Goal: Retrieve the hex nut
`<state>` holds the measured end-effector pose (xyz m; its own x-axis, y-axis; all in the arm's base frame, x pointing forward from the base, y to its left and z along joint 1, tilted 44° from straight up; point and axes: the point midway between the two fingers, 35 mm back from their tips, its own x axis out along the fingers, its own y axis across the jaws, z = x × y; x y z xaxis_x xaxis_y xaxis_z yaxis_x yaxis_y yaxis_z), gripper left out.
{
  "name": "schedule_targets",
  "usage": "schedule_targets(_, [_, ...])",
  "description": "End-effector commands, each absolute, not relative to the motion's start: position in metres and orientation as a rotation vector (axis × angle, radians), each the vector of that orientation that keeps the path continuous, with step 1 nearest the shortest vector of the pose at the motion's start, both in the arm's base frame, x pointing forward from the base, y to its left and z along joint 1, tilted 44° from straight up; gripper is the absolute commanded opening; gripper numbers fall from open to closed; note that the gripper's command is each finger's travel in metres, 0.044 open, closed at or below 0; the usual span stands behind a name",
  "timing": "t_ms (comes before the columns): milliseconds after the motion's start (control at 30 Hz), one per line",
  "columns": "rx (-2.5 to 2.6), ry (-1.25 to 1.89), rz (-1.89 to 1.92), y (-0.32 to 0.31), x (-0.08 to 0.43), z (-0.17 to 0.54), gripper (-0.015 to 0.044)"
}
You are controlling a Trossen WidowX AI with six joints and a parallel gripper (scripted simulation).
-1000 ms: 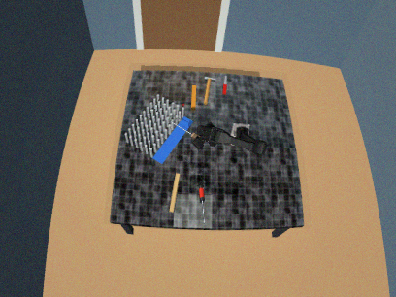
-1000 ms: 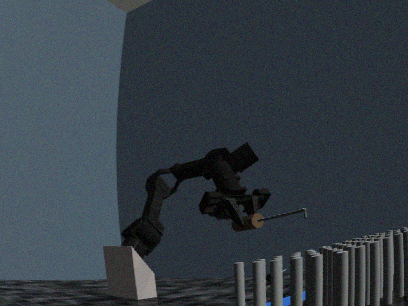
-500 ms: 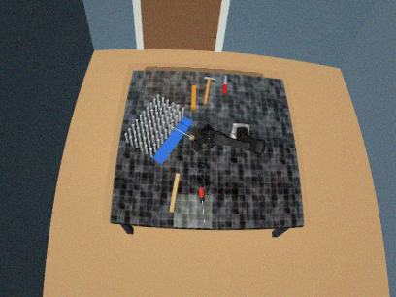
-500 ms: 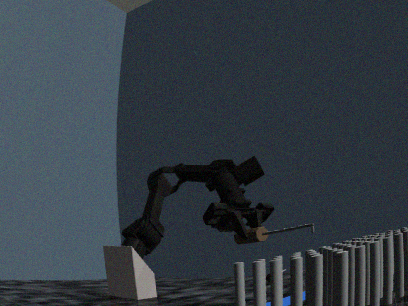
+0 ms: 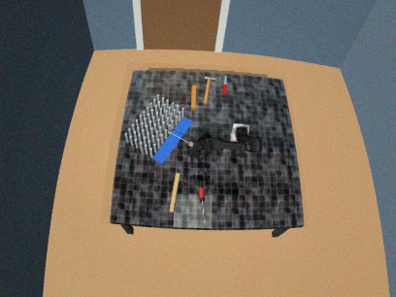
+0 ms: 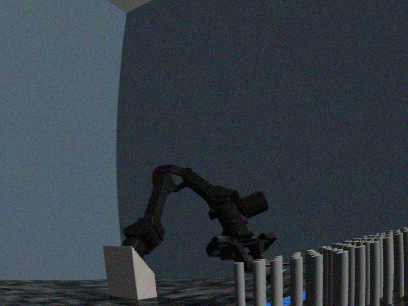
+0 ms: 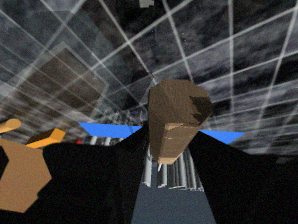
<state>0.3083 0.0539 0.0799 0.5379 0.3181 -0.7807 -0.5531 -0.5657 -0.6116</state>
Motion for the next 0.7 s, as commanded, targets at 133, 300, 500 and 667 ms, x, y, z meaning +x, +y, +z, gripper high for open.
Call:
schedule_targets(133, [-1.828,0.199,1.158,0.082,0.301,0.051,0.0])
schedule_targets(300, [-1.827,0.198,1.156,0.084,0.3,0.049,0.0])
schedule_targets(500, [-1.828,0.198,1.156,0.082,0.302,0.048,0.0])
schedule_targets(667, [-1.828,0.198,1.156,0.081,0.305,0.047,0.0])
